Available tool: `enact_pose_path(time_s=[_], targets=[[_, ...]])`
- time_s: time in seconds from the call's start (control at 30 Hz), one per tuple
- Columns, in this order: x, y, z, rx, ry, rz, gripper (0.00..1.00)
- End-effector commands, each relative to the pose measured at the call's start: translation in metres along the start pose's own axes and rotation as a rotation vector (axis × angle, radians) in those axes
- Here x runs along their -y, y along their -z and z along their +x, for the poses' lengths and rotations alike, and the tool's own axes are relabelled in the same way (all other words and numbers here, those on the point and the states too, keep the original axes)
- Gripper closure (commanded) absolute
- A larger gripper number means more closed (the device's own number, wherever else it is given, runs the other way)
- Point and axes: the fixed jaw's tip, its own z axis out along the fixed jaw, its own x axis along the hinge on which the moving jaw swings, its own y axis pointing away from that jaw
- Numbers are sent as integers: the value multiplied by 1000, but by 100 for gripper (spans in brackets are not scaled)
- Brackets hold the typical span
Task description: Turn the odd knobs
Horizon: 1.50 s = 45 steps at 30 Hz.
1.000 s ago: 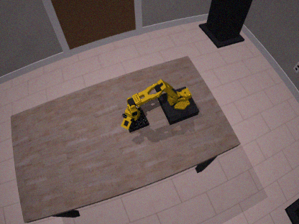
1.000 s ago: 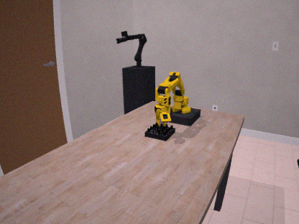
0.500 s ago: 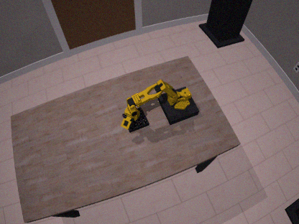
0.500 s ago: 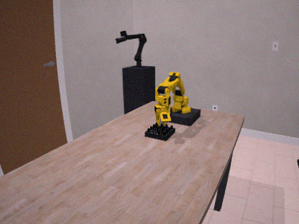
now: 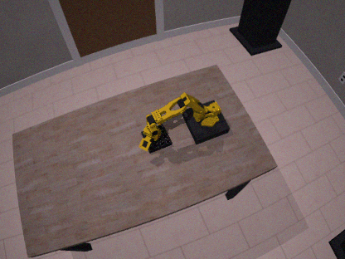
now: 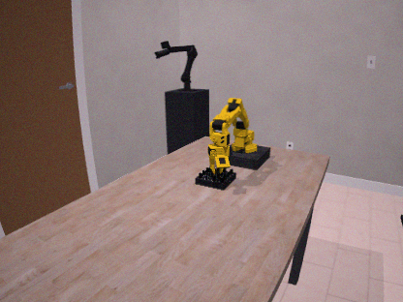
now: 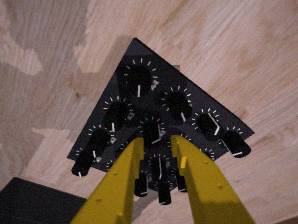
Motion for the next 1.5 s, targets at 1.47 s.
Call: enact_pose_path(time_s=[1.47], targets=[[-9, -21, 8, -22, 3, -18, 90]])
